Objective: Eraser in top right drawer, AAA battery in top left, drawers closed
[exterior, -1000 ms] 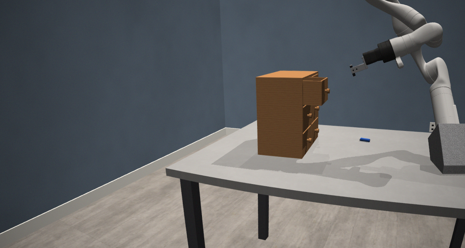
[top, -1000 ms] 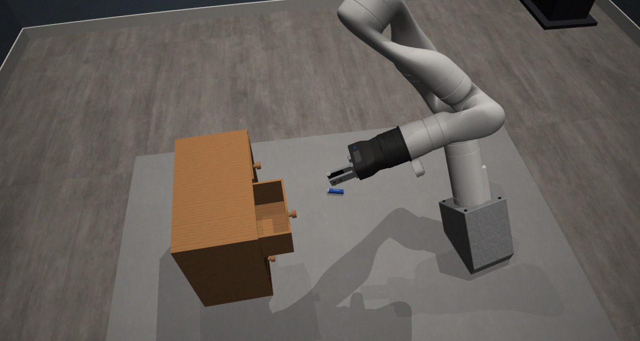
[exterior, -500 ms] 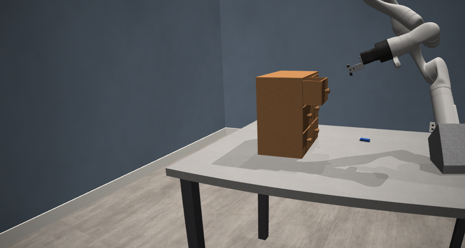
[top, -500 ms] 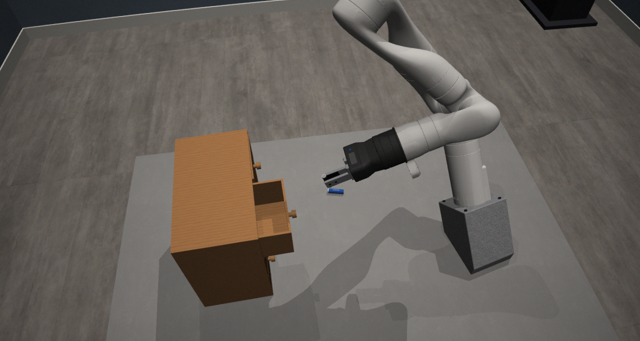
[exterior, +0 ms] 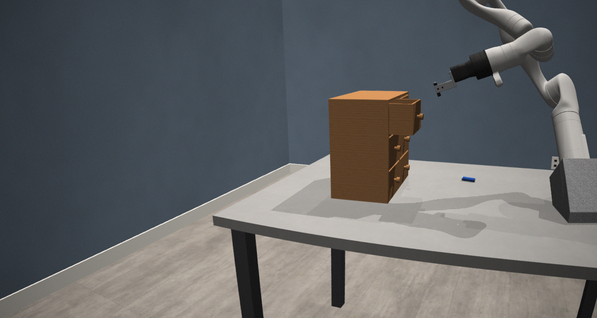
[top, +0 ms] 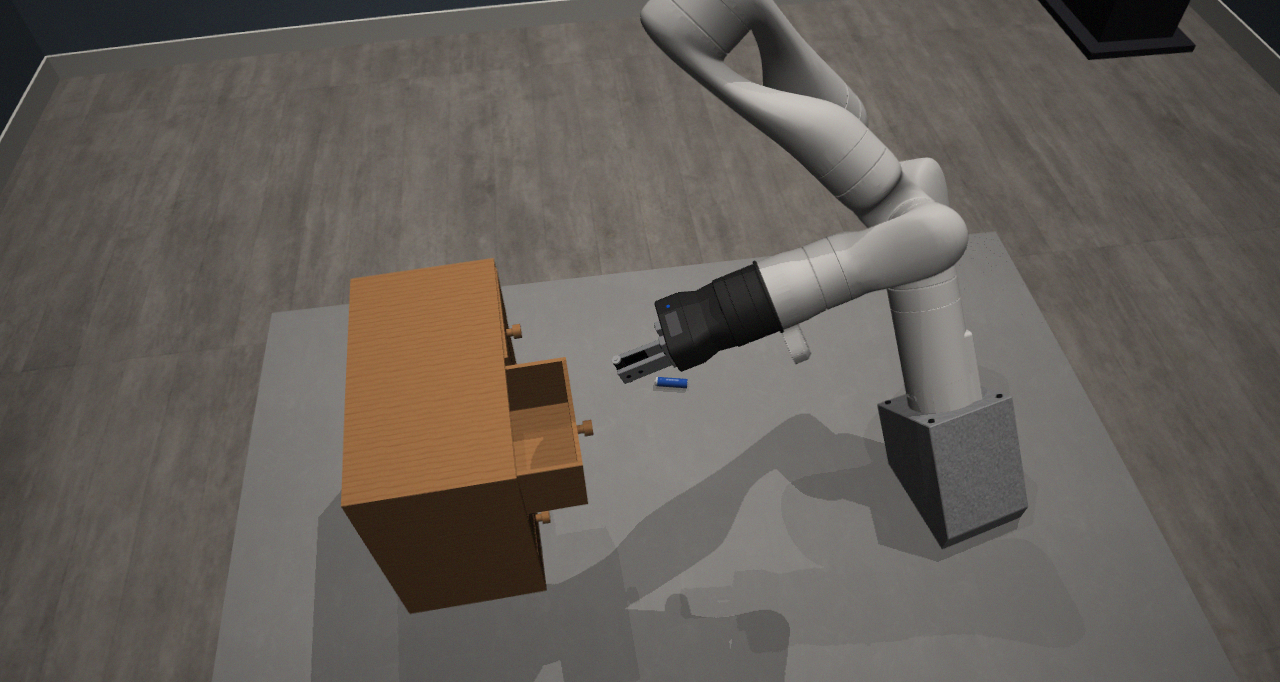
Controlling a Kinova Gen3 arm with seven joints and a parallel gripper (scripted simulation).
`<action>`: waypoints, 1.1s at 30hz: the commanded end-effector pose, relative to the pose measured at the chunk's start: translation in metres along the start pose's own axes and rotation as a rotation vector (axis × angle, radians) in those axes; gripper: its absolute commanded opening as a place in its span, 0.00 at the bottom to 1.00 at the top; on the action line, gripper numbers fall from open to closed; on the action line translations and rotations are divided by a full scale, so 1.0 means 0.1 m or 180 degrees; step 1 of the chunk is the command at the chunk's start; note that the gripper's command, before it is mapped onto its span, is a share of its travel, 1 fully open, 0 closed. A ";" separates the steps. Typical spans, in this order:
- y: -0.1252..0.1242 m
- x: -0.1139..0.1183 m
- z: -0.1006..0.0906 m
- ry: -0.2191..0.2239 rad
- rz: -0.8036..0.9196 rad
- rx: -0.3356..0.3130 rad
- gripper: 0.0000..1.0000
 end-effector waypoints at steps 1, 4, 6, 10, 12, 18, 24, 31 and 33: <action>0.02 -0.07 0.13 -0.0062 0.0047 0.0048 0.24; 0.03 -0.07 0.17 -0.0062 0.0047 0.0048 0.24; 0.05 -0.08 0.24 -0.0061 0.0047 0.0048 0.24; 0.10 -0.09 0.40 -0.0062 0.0047 0.0048 0.24; 0.13 -0.10 0.47 -0.0062 0.0048 0.0048 0.24; 0.20 -0.12 0.67 -0.0062 0.0047 0.0048 0.24; 0.23 -0.13 0.78 -0.0062 0.0047 0.0048 0.24; 0.27 -0.14 0.89 -0.0062 0.0047 0.0048 0.24; 0.27 -0.14 0.90 -0.0062 0.0047 0.0048 0.24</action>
Point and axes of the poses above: the point where the finger pads meet when closed, its own z axis out along the fingers, its own x axis across the jaws, y = z × x, the point moved 9 cm from there along -z, back along the fingers, and after that the axes turned 11 degrees about -z, right-handed, at the moved point
